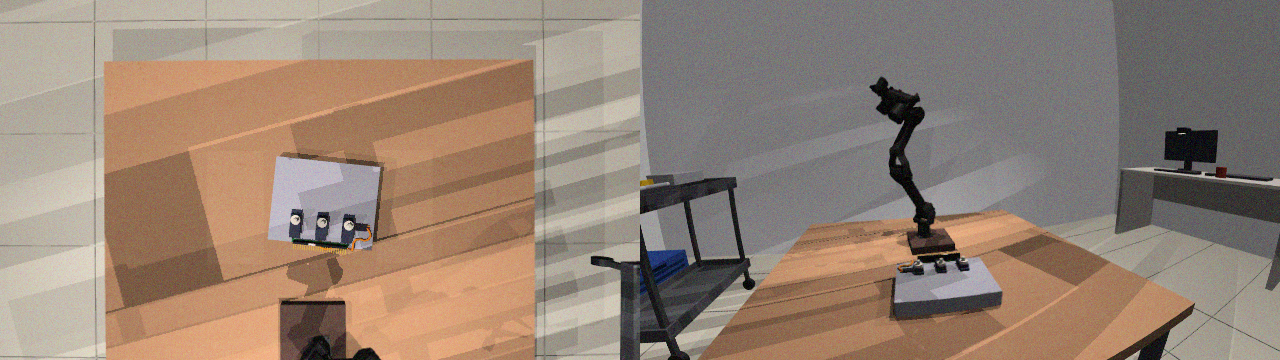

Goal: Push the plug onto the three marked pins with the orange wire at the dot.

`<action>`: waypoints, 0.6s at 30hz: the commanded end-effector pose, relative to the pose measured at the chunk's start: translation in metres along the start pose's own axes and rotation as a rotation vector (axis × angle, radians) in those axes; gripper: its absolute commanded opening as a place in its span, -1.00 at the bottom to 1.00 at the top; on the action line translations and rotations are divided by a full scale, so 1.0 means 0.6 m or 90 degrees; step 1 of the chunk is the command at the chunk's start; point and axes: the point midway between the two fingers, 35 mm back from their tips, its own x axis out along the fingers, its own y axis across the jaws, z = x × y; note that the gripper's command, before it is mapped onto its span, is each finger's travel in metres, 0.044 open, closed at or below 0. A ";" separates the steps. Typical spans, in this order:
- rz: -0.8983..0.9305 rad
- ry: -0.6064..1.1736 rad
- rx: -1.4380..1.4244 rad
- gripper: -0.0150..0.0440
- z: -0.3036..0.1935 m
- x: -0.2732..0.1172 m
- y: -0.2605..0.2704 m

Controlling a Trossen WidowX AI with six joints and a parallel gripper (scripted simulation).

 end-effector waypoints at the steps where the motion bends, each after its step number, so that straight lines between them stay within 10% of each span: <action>1: 0.025 0.049 0.038 -0.10 -0.025 -0.003 0.034; 18: 0.094 0.228 0.117 -0.10 -0.105 -0.040 0.131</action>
